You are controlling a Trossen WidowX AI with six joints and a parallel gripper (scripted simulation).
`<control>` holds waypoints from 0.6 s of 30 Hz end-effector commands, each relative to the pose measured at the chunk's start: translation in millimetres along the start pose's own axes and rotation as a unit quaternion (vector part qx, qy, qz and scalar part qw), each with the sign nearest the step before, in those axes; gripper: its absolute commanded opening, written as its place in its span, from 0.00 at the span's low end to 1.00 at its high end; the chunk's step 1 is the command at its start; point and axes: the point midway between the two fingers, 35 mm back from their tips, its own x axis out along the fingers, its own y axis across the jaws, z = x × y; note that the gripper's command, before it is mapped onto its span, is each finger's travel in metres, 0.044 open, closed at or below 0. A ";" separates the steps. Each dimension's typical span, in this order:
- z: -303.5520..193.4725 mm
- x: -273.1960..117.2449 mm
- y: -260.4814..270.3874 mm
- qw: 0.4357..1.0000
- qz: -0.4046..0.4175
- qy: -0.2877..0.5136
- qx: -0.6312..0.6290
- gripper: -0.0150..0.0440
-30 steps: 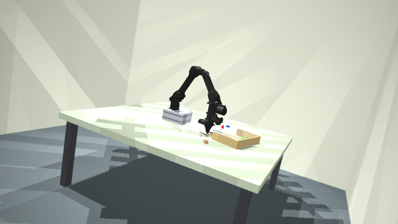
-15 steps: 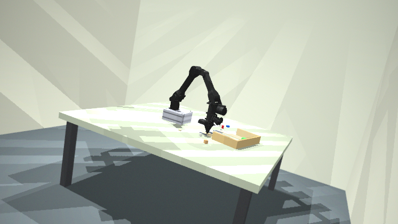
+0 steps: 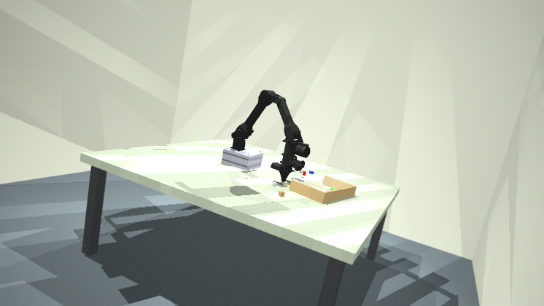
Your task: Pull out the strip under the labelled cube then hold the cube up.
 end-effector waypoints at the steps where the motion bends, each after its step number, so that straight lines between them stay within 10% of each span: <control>1: 0.3 3.8 0.4 1.000 0.001 0.001 0.001 0.25; 18: -23.8 4.6 -0.7 1.000 0.001 0.002 0.001 0.25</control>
